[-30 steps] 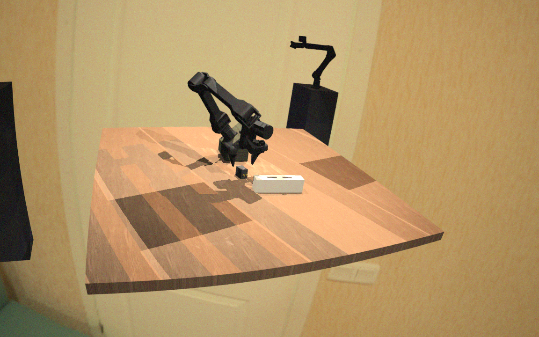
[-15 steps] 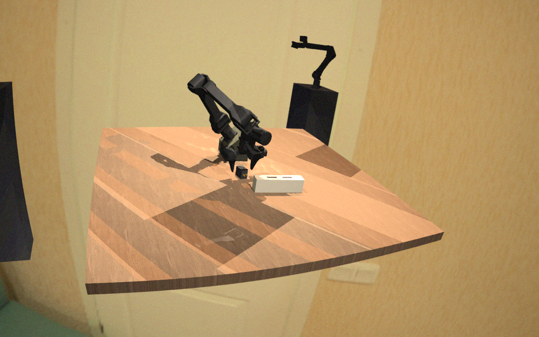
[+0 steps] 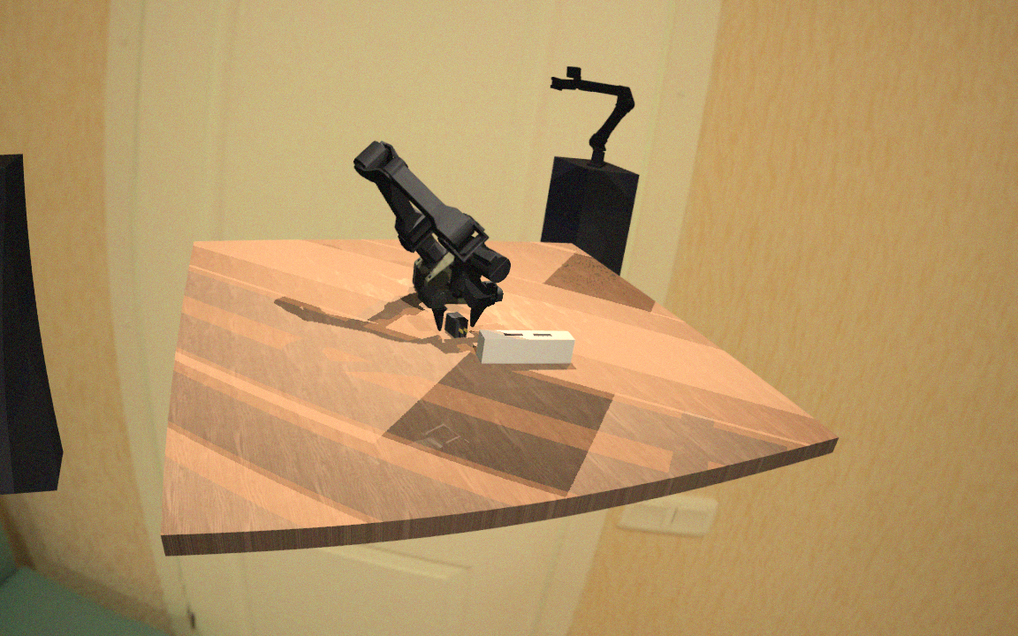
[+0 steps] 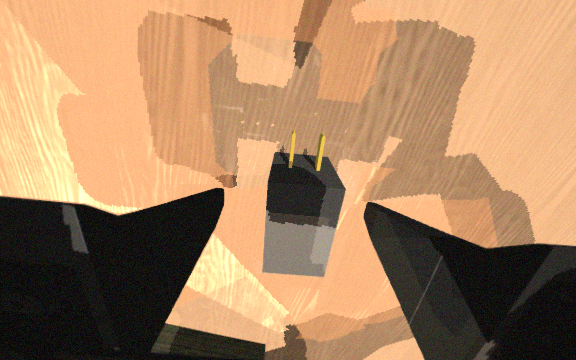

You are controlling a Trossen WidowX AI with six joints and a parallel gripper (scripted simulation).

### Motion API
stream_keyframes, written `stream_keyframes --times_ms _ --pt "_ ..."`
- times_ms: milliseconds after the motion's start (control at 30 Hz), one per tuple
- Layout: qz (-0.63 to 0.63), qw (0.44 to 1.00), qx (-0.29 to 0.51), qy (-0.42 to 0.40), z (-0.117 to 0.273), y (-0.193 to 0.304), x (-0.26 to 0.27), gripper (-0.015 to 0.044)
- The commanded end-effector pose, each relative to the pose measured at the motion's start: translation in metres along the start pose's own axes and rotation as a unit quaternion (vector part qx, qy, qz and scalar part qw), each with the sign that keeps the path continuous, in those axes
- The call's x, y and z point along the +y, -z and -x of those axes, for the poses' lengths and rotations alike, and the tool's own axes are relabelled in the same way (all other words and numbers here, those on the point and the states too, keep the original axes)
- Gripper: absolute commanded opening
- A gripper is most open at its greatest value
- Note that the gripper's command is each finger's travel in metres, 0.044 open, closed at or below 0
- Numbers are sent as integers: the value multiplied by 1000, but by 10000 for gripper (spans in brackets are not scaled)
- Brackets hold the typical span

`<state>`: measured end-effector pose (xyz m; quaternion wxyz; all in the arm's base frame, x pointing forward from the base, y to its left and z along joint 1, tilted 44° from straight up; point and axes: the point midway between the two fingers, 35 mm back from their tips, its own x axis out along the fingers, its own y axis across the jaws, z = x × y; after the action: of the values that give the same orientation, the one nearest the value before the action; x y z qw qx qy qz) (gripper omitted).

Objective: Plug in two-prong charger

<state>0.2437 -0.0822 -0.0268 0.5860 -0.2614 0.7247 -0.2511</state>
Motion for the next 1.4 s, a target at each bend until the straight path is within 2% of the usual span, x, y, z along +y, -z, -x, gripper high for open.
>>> stream_keyframes --times_ms 0,233,467,567,967,1367 --pt "-1 1000 0 0 0 0 0 309" --pt "-1 1000 0 0 0 0 0 125" --pt "-1 1000 0 0 0 0 0 78" --pt "0 1000 0 0 5 0 0 0" --pt "3 1000 1 1 55 6 1 0" --pt "-20 1000 0 -1 50 -1 14 0"
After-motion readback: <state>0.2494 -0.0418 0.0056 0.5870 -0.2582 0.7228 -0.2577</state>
